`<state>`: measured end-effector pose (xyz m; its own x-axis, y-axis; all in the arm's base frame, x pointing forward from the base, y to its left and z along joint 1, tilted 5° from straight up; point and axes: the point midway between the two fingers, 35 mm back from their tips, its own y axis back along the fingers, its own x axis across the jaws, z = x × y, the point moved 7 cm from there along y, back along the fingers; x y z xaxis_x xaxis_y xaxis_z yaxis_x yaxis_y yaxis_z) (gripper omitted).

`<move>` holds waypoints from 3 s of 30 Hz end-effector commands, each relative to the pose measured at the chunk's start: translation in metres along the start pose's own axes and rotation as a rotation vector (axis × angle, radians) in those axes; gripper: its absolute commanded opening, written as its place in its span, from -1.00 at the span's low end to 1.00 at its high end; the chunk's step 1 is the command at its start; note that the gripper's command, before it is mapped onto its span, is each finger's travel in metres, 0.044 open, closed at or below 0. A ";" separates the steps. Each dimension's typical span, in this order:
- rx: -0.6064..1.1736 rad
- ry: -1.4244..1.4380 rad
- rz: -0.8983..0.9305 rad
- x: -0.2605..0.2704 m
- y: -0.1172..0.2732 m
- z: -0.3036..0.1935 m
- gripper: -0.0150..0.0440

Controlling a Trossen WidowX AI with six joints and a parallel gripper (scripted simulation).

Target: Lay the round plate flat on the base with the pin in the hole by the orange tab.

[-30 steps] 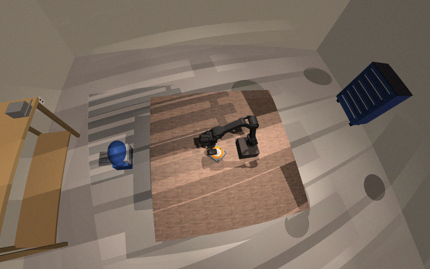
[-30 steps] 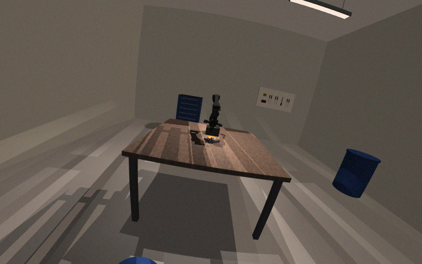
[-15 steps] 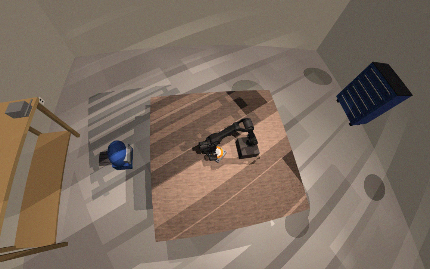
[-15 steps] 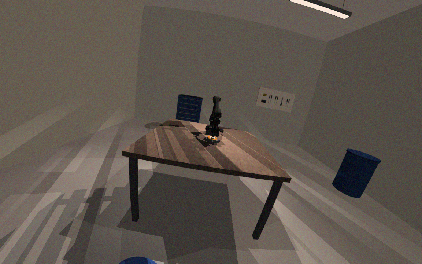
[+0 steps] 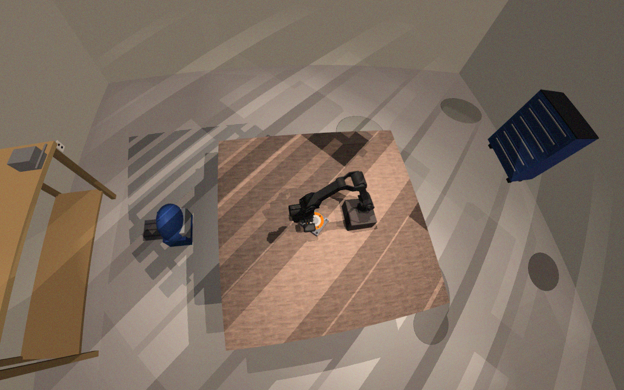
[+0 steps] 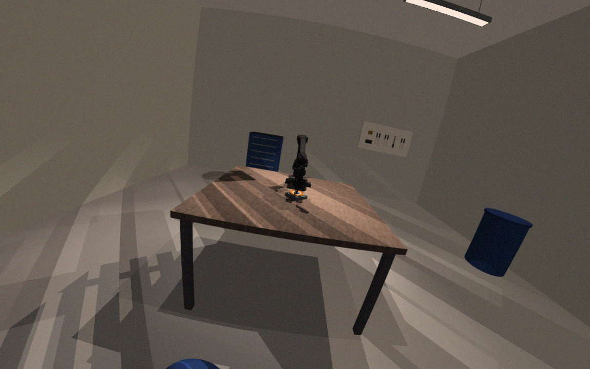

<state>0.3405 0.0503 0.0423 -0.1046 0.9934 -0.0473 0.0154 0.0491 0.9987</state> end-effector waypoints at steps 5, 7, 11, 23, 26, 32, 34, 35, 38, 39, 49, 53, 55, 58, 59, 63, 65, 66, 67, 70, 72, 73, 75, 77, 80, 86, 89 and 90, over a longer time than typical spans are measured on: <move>0.009 -0.001 -0.002 -0.008 -0.003 -0.004 -0.49; 0.008 -0.001 -0.002 -0.008 -0.003 -0.003 -0.49; 0.008 -0.001 -0.002 -0.009 -0.003 -0.003 -0.49; 0.008 -0.001 -0.002 -0.009 -0.003 -0.003 -0.49; 0.008 -0.001 -0.002 -0.009 -0.003 -0.003 -0.49; 0.008 -0.001 -0.002 -0.009 -0.003 -0.003 -0.49; 0.008 -0.001 -0.002 -0.009 -0.003 -0.003 -0.49; 0.008 -0.001 -0.002 -0.009 -0.003 -0.003 -0.49; 0.008 -0.001 -0.002 -0.009 -0.003 -0.003 -0.49; 0.008 -0.001 -0.002 -0.009 -0.003 -0.003 -0.49; 0.009 -0.001 -0.002 -0.009 -0.003 -0.004 -0.49; 0.009 -0.001 -0.002 -0.009 -0.003 -0.004 -0.49; 0.009 -0.001 -0.002 -0.009 -0.003 -0.004 -0.49; 0.009 -0.001 -0.002 -0.009 -0.003 -0.004 -0.49; 0.009 -0.001 -0.002 -0.009 -0.003 -0.004 -0.49; 0.009 -0.001 -0.002 -0.009 -0.003 -0.004 -0.49; 0.009 -0.001 -0.002 -0.010 -0.003 -0.004 -0.49; 0.009 -0.001 -0.002 -0.010 -0.003 -0.004 -0.49; 0.009 -0.001 -0.002 -0.010 -0.003 -0.004 -0.49; 0.009 -0.001 -0.002 -0.011 -0.003 -0.004 -0.49; 0.009 -0.001 -0.002 -0.011 -0.003 -0.004 -0.49; 0.009 -0.001 -0.002 -0.012 -0.003 -0.004 -0.49; 0.009 -0.001 -0.002 -0.013 -0.003 -0.005 -0.49; 0.009 -0.001 -0.002 -0.013 -0.003 -0.005 -0.49; 0.009 -0.001 -0.002 -0.015 -0.003 -0.006 -0.49; 0.009 -0.001 -0.003 -0.019 -0.003 -0.008 -0.49; 0.009 -0.001 -0.003 -0.021 -0.003 -0.009 -0.49; 0.009 -0.001 -0.003 -0.021 -0.003 -0.010 -0.49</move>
<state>0.3371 0.0339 0.0427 -0.1087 0.9933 -0.0403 0.0112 0.0418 0.9991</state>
